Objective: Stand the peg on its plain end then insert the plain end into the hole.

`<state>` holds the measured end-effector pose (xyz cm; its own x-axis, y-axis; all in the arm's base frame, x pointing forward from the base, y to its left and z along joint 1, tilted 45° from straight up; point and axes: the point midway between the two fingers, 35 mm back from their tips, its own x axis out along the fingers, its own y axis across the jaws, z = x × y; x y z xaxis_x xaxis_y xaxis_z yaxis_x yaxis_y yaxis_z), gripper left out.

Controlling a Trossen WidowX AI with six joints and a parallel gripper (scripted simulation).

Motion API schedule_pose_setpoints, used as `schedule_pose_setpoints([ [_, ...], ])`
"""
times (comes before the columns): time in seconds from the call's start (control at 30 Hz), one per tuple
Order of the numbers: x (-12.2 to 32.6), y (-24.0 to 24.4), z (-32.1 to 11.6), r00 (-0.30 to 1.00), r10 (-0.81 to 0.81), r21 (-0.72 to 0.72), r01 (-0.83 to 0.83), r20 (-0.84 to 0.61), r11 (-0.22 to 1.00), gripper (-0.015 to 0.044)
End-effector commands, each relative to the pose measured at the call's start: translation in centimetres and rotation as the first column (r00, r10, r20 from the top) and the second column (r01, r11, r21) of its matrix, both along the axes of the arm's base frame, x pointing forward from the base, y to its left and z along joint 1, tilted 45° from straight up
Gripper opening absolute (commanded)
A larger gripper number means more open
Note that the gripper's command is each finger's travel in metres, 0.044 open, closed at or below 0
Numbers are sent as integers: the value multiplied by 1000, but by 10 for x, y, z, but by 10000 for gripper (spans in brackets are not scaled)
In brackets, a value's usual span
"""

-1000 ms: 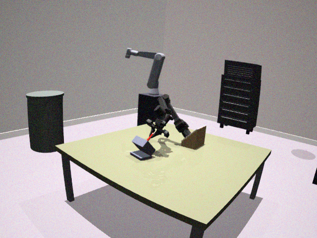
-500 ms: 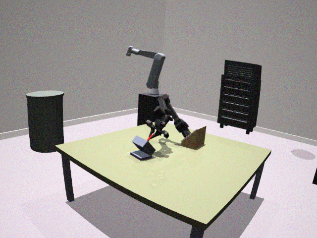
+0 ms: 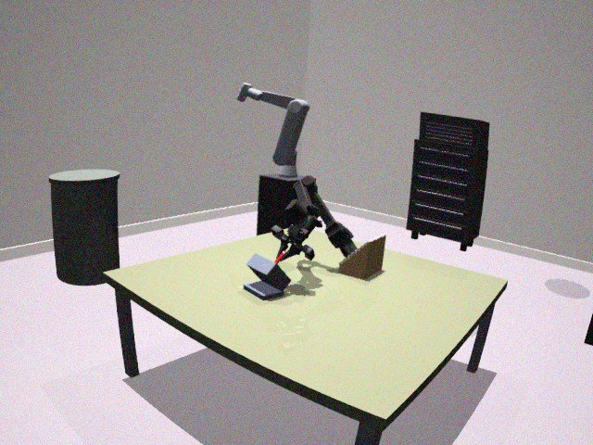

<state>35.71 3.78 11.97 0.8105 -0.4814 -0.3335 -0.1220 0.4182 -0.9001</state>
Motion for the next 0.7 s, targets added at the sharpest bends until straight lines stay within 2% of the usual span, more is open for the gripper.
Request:
schedule_pose_setpoints([
  [0.0, 3, -1, -3, 1000, 5, -5, -5, -10, 1000, 0],
  [0.67, 12, -6, -7, 1000, 5, -6, -5, -9, 1000, 0],
])
